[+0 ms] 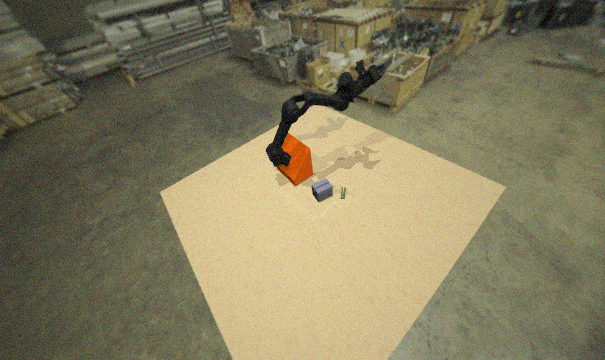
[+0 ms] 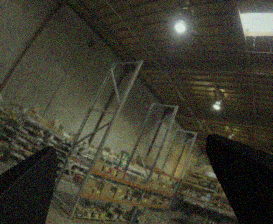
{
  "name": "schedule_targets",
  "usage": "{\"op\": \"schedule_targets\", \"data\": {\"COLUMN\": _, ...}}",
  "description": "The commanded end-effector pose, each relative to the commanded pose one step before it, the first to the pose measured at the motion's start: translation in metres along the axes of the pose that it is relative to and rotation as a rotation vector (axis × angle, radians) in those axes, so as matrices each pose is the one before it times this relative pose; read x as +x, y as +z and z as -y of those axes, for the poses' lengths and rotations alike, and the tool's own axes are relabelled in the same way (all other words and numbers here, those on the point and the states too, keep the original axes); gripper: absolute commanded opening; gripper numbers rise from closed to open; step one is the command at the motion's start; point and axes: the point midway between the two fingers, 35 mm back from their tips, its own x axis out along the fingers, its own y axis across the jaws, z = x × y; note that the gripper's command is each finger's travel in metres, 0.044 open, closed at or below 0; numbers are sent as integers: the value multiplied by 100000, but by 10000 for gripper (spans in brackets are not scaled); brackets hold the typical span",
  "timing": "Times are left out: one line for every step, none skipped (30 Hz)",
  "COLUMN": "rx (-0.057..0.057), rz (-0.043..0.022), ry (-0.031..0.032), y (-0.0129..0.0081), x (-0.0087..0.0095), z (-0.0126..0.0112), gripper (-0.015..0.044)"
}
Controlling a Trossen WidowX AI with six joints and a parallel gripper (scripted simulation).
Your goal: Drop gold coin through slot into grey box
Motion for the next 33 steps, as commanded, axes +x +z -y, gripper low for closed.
{"op": "schedule_targets", "data": {"rx": 1247, "rz": -1037, "ry": 425, "y": -279, "x": 32, "z": 34, "gripper": 374}}
{"op": "schedule_targets", "data": {"rx": 3744, "rz": -3143, "ry": 1198, "y": -834, "x": 84, "z": 113, "gripper": 347}}
{"op": "schedule_targets", "data": {"rx": 6253, "rz": -5326, "ry": 1735, "y": -1370, "x": 119, "z": 229, "gripper": 321}}
{"op": "schedule_targets", "data": {"rx": 7716, "rz": -6685, "ry": 1684, "y": -1656, "x": 122, "z": 381, "gripper": 295}}
{"op": "schedule_targets", "data": {"rx": 7730, "rz": -6787, "ry": 1178, "y": -1602, "x": 107, "z": 480, "gripper": 269}}
{"op": "schedule_targets", "data": {"rx": 7732, "rz": -6847, "ry": 671, "y": -1554, "x": 92, "z": 595, "gripper": 242}}
{"op": "schedule_targets", "data": {"rx": 7733, "rz": -6869, "ry": 170, "y": -1503, "x": 78, "z": 711, "gripper": 216}}
{"op": "schedule_targets", "data": {"rx": 7730, "rz": -6853, "ry": -326, "y": -1446, "x": 63, "z": 821, "gripper": 190}}
{"op": "schedule_targets", "data": {"rx": 7724, "rz": -6801, "ry": -812, "y": -1382, "x": 49, "z": 925, "gripper": 164}}
{"op": "schedule_targets", "data": {"rx": 7713, "rz": -6714, "ry": -1287, "y": -1312, "x": 36, "z": 1023, "gripper": 161}}
{"op": "schedule_targets", "data": {"rx": 7688, "rz": -6585, "ry": -1745, "y": -1236, "x": 23, "z": 1113, "gripper": 161}}
{"op": "schedule_targets", "data": {"rx": 7681, "rz": -6445, "ry": -2194, "y": -1159, "x": 11, "z": 1200, "gripper": 161}}
{"op": "schedule_targets", "data": {"rx": 7656, "rz": -6264, "ry": -2622, "y": -1076, "x": 0, "z": 1279, "gripper": 161}}
{"op": "schedule_targets", "data": {"rx": 7625, "rz": -6054, "ry": -3031, "y": -990, "x": -9, "z": 1351, "gripper": 161}}
{"op": "schedule_targets", "data": {"rx": 7589, "rz": -5819, "ry": -3419, "y": -900, "x": -18, "z": 1417, "gripper": 161}}
{"op": "schedule_targets", "data": {"rx": 7546, "rz": -5559, "ry": -3786, "y": -807, "x": -25, "z": 1477, "gripper": 161}}
{"op": "schedule_targets", "data": {"rx": 7498, "rz": -5278, "ry": -4129, "y": -712, "x": -31, "z": 1531, "gripper": 161}}
{"op": "schedule_targets", "data": {"rx": 7444, "rz": -4976, "ry": -4448, "y": -614, "x": -35, "z": 1578, "gripper": 161}}
{"op": "schedule_targets", "data": {"rx": 7384, "rz": -4655, "ry": -4742, "y": -515, "x": -38, "z": 1619, "gripper": 161}}
{"op": "schedule_targets", "data": {"rx": 7318, "rz": -4318, "ry": -5010, "y": -414, "x": -39, "z": 1654, "gripper": 161}}
{"op": "schedule_targets", "data": {"rx": 6432, "rz": -3537, "ry": -4647, "y": -275, "x": -30, "z": 1493, "gripper": 161}}
{"op": "schedule_targets", "data": {"rx": 5822, "rz": -2981, "ry": -4395, "y": -176, "x": -23, "z": 1379, "gripper": 161}}
{"op": "schedule_targets", "data": {"rx": 5810, "rz": -2755, "ry": -4556, "y": -108, "x": -21, "z": 1401, "gripper": 161}}
{"op": "schedule_targets", "data": {"rx": 5793, "rz": -2518, "ry": -4704, "y": -38, "x": -19, "z": 1418, "gripper": 161}}
{"op": "schedule_targets", "data": {"rx": 5770, "rz": -2271, "ry": -4838, "y": 34, "x": -15, "z": 1433, "gripper": 161}}
{"op": "schedule_targets", "data": {"rx": 5723, "rz": -2007, "ry": -4940, "y": 107, "x": -10, "z": 1438, "gripper": 161}}
{"op": "schedule_targets", "data": {"rx": 5666, "rz": -1736, "ry": -5020, "y": 180, "x": -5, "z": 1438, "gripper": 161}}
{"op": "schedule_targets", "data": {"rx": 5617, "rz": -1465, "ry": -5096, "y": 255, "x": 2, "z": 1437, "gripper": 161}}
{"op": "schedule_targets", "data": {"rx": 5552, "rz": -1185, "ry": -5142, "y": 329, "x": 10, "z": 1428, "gripper": 161}}
{"op": "schedule_targets", "data": {"rx": 5470, "rz": -902, "ry": -5159, "y": 402, "x": 19, "z": 1412, "gripper": 161}}
{"op": "schedule_targets", "data": {"rx": 5403, "rz": -622, "ry": -5175, "y": 476, "x": 28, "z": 1397, "gripper": 161}}
{"op": "schedule_targets", "data": {"rx": 5329, "rz": -341, "ry": -5169, "y": 549, "x": 39, "z": 1376, "gripper": 161}}
{"op": "schedule_targets", "data": {"rx": 5228, "rz": -61, "ry": -5122, "y": 618, "x": 50, "z": 1344, "gripper": 161}}
